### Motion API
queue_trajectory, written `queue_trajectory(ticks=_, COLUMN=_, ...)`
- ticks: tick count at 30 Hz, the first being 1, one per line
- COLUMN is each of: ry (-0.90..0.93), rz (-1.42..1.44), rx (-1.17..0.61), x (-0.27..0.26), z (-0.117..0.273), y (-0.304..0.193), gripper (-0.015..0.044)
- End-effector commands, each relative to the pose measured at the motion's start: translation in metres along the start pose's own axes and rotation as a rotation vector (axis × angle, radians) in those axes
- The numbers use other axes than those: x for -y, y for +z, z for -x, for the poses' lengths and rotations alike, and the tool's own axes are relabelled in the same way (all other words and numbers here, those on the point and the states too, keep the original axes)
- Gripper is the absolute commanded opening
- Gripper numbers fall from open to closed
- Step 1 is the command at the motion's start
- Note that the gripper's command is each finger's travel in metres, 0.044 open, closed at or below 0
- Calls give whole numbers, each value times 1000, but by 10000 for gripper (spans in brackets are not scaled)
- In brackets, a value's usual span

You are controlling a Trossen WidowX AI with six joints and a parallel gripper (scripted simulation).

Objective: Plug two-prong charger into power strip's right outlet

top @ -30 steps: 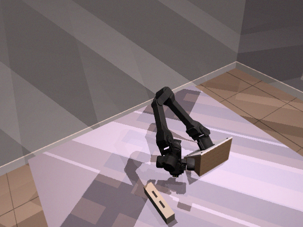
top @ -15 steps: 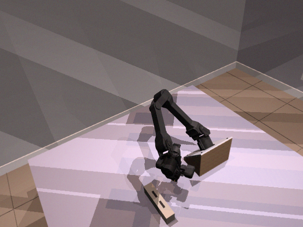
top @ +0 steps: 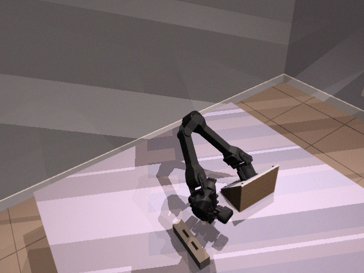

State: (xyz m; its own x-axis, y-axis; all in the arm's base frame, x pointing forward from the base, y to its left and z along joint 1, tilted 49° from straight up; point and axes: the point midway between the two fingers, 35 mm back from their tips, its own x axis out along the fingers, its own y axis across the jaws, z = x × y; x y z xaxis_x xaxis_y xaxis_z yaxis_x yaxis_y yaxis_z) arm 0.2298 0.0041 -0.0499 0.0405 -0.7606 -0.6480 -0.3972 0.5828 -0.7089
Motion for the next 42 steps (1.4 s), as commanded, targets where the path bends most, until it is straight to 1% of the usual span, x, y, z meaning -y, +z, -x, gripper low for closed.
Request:
queue_trajectory(ticks=1, ry=9, rz=-71, rx=1, x=-2, z=-3, y=5, gripper=0)
queue_trajectory(ticks=11, ry=20, rz=-247, rx=-1, x=-8, z=-12, y=14, gripper=0)
queue_trajectory(ticks=42, ry=23, rz=-299, rx=-1, x=2, z=-12, y=47, gripper=0)
